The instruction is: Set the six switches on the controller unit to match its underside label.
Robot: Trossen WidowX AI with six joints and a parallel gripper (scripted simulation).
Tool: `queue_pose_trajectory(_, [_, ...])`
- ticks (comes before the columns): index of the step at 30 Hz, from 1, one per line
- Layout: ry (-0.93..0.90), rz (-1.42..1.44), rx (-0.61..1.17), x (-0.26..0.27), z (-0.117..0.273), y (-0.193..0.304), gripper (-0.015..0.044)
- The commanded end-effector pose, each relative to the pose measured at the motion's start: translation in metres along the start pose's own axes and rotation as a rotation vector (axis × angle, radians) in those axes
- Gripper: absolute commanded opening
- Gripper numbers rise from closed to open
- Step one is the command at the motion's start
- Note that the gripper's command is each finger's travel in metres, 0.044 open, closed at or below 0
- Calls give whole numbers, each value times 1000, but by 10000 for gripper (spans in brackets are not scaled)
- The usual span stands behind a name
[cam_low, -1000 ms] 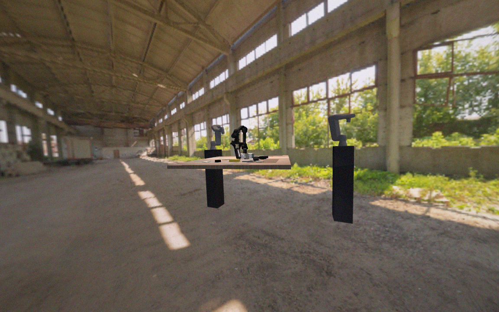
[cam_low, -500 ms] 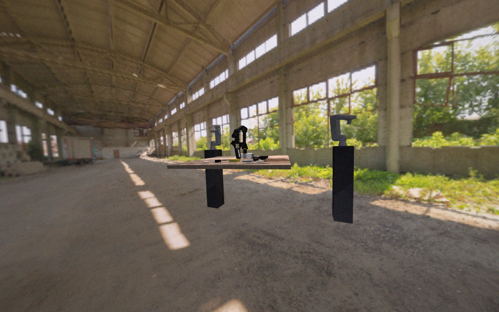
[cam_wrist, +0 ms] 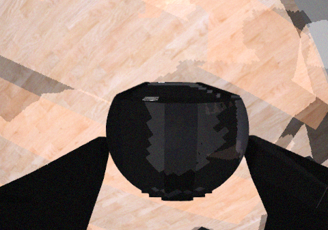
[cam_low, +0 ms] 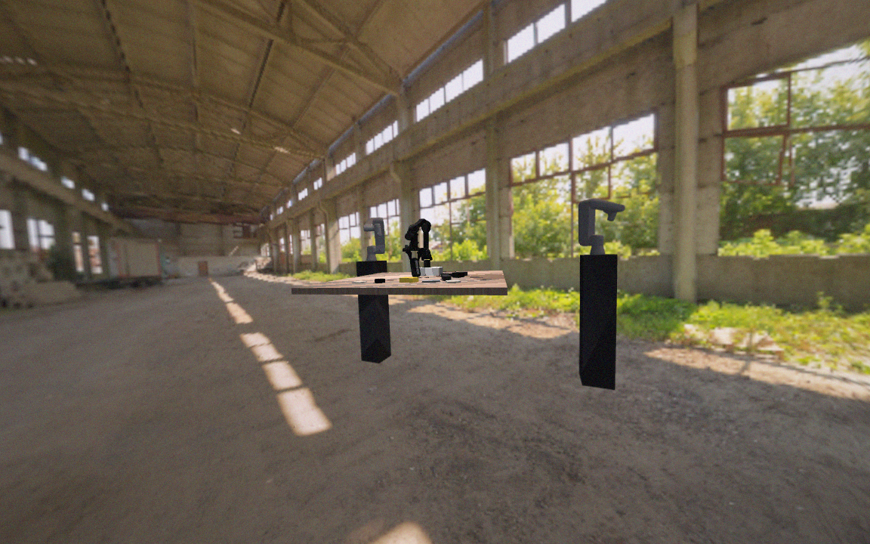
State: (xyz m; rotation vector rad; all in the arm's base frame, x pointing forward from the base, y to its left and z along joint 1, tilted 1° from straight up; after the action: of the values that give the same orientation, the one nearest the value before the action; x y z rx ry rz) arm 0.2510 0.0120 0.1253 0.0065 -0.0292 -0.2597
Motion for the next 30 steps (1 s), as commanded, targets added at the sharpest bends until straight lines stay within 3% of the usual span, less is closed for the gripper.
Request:
queue_pose_trajectory(1, [9, 1, 5, 1, -3, 5, 338])
queue_pose_trajectory(30, [8, 1, 8, 7, 0, 28, 337])
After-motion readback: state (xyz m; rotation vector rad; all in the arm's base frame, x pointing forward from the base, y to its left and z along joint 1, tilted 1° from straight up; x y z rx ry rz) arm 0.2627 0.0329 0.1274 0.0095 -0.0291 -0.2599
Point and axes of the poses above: the point midway between the two fingers, 35 mm back from their tips, its own z axis back along the fingers, its own x axis across the jaws, y = z × x, the point moved 2 cm from there along z, back along the fingers, and after that the axes turned 13 degrees about z, right-handed, at the moved point
